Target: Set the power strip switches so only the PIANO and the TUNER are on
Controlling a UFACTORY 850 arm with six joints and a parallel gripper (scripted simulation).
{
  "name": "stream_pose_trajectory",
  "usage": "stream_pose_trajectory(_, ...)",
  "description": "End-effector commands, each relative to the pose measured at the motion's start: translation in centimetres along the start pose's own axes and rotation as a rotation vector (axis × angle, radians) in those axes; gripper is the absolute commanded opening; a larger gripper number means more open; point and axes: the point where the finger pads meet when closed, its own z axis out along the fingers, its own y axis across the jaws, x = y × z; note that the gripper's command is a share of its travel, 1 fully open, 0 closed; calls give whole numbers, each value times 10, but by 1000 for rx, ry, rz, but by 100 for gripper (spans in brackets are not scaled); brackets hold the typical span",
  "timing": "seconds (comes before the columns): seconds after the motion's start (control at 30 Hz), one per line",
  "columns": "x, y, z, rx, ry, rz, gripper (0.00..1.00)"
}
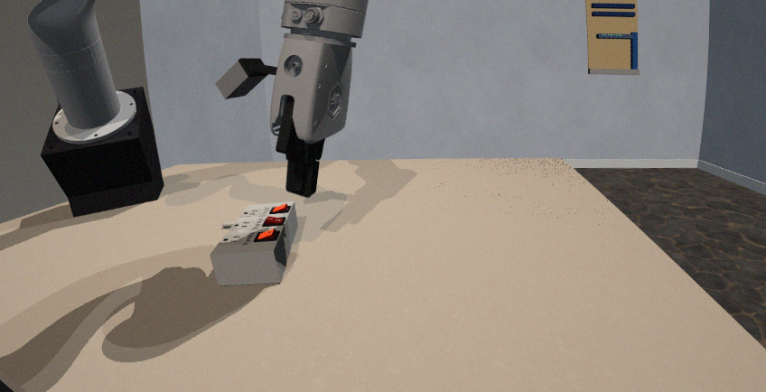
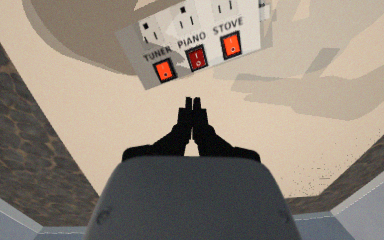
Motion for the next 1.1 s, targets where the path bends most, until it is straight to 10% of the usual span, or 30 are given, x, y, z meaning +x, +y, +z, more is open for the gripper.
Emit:
stream_pose_trajectory(0.0, 3, -5, -12, 14, -48, 87, 0)
stream_pose_trajectory(1.07, 9, -10, -25, 8, -90, 196, 0)
